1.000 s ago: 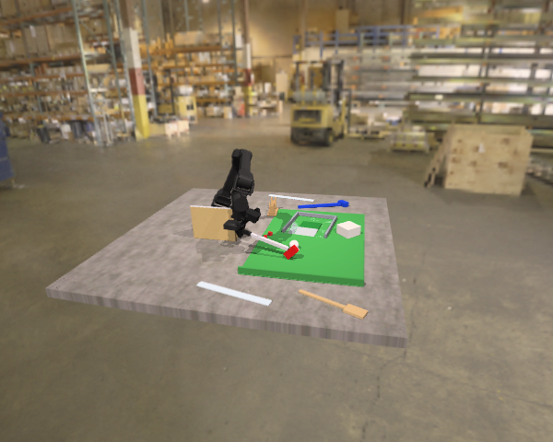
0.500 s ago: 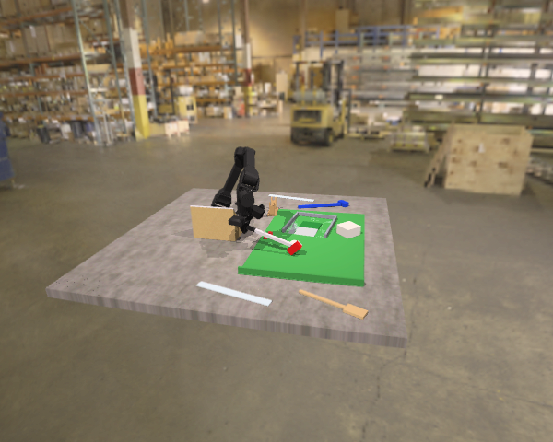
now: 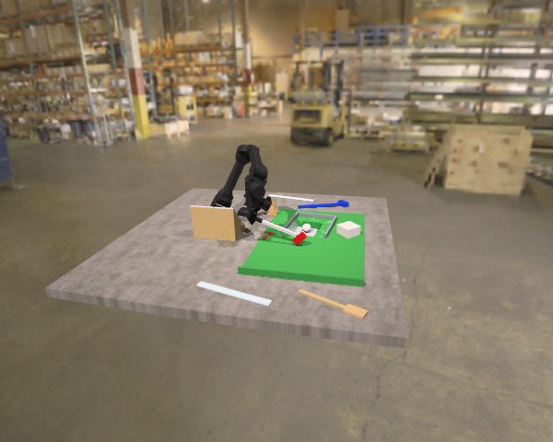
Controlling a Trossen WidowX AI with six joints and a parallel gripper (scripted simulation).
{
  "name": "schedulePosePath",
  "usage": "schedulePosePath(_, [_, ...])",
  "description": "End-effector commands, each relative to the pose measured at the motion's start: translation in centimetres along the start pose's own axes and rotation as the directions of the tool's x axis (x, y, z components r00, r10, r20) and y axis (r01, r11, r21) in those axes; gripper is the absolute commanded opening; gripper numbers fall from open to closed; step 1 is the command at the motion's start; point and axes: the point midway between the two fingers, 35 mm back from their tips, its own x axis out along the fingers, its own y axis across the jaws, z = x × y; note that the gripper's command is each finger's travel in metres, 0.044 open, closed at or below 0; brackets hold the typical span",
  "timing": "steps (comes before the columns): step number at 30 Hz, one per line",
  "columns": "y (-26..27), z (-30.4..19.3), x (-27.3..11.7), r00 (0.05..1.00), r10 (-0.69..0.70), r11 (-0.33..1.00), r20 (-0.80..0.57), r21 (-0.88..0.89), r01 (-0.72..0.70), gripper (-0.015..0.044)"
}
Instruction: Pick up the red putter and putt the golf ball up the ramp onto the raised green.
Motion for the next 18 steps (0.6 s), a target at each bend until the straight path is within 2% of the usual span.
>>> schedulePosePath(1, [-0.2,0.4,-1.9,1.0,-0.013,1.0,0.02,-0.007,0.013,0.0])
schedulePosePath(9, [-0.1,0.1,-5.3,1.0,-0.013,1.0,0.019,-0.007,0.013,0.0])
schedulePosePath(18, [0.0,0.0,-4.4,1.0,-0.006,1.0,0.012,-0.002,0.006,0.0])
